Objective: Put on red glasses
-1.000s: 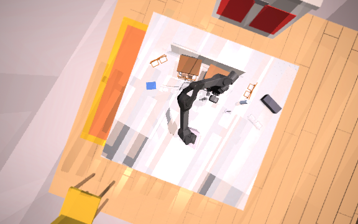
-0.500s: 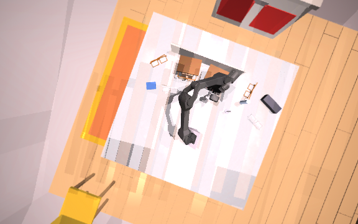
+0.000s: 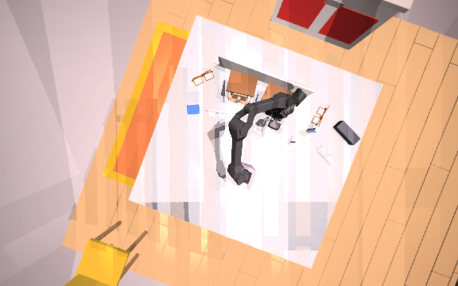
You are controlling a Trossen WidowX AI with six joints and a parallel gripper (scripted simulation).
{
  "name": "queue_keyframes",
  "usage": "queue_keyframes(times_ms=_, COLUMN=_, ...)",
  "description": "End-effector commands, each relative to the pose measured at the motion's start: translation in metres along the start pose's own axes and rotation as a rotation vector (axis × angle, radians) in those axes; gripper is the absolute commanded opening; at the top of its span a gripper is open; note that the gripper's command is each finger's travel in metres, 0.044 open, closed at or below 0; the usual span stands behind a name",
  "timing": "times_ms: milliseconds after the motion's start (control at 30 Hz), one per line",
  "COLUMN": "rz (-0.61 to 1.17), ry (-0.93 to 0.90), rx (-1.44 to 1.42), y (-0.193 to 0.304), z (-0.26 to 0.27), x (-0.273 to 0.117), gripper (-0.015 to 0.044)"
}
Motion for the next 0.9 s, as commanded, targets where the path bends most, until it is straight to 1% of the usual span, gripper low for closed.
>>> queue_keyframes(times_ms=0, rz=-0.002, ry=0.004, rx=0.002, y=-0.0004, z=-0.0010, x=0.0006, gripper=0.0000)
queue_keyframes(times_ms=633, rz=-0.002, ry=0.004, rx=0.002, y=-0.0007, z=-0.0016, x=0.0058, gripper=0.0000)
queue_keyframes(times_ms=767, rz=0.002, ry=0.004, rx=-0.003, y=-0.0009, z=-0.0019, x=0.0044, gripper=0.0105)
queue_keyframes(times_ms=867, rz=0.002, ry=0.004, rx=-0.003, y=-0.0009, z=-0.0019, x=0.0044, gripper=0.0107)
Point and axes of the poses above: the point midway between the two fingers, 35 mm back from their tips, its own x axis out along the fingers, its own z axis across the jaws, y = z × x, the point moved 2 cm from there along -x, back along the fingers, and after that the axes turned 4 degrees about x, right-handed, at the moved point
